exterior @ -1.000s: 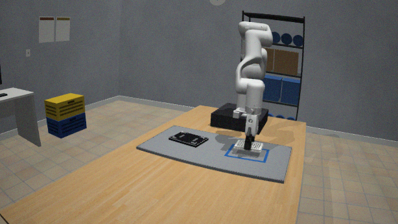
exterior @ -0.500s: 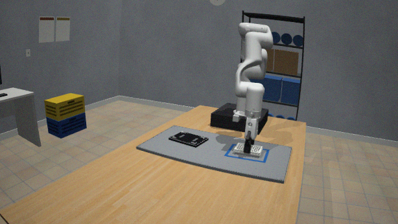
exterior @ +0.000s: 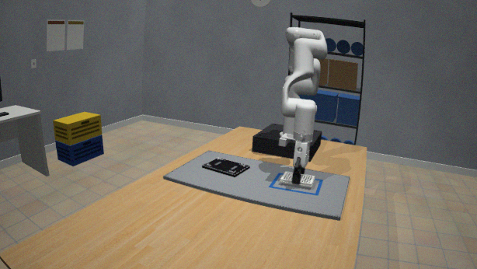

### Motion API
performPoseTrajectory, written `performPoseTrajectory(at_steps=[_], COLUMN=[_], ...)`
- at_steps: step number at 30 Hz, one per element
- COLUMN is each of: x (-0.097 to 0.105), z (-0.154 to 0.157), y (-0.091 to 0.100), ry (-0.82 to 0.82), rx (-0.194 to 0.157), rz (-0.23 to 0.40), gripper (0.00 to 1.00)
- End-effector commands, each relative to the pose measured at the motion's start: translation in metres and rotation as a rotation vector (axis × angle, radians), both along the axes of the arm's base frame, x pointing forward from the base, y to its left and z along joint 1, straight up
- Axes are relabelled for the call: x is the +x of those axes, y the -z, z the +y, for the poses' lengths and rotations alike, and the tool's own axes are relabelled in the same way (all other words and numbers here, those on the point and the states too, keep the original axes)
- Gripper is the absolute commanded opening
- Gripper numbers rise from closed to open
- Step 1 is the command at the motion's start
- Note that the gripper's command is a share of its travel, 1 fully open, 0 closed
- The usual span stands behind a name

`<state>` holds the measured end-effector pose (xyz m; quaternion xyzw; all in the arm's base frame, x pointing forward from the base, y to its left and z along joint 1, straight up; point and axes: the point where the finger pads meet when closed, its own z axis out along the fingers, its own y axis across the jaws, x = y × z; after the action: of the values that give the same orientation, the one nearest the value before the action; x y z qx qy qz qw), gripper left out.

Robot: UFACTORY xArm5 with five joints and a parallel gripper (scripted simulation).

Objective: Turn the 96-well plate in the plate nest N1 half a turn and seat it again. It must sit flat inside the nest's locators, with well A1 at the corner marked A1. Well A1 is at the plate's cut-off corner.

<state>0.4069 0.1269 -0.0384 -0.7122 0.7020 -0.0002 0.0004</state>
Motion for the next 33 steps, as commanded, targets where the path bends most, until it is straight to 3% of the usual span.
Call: performPoseTrajectory(at_steps=[1, 33], x=[0.0013, 0.0013], z=[0.0004, 0.0004], y=[-0.0006, 0.0041], ry=[0.000, 0.000], rx=[-0.001, -0.001], rz=[-0.004, -0.004], gripper=[0.00, 0.00])
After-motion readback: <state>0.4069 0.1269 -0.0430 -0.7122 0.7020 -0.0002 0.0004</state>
